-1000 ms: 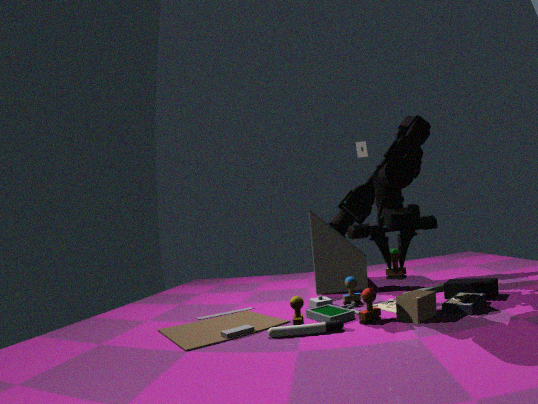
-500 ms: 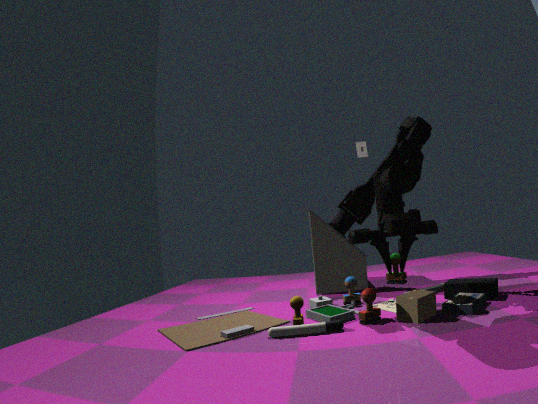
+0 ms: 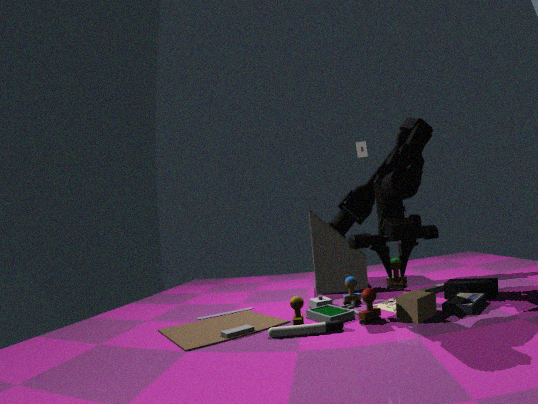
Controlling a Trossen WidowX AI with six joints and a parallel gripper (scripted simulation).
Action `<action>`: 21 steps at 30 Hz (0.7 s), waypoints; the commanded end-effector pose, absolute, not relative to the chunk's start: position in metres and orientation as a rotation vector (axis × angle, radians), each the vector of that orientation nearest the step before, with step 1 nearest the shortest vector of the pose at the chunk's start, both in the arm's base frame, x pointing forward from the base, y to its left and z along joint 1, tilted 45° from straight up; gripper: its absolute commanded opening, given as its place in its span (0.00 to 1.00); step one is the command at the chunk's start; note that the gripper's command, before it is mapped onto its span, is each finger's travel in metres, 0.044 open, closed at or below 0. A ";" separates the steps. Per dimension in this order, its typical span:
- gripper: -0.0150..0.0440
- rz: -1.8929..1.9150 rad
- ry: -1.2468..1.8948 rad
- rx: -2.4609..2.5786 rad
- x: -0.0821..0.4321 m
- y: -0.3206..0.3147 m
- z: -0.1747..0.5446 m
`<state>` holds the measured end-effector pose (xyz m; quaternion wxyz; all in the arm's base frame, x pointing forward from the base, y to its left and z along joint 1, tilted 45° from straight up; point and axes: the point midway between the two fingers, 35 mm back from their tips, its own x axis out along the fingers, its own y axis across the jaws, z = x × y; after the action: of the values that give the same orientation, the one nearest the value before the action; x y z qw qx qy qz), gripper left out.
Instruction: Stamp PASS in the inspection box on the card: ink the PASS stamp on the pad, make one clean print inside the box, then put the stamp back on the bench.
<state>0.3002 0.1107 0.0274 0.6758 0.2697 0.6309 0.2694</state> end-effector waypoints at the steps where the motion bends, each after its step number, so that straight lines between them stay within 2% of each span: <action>1: 0.25 0.601 1.421 0.608 0.300 0.112 0.025; 21: 0.25 0.601 1.421 0.609 0.301 0.122 0.016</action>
<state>0.3009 0.1207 0.0176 0.6756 0.2702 0.6309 0.2693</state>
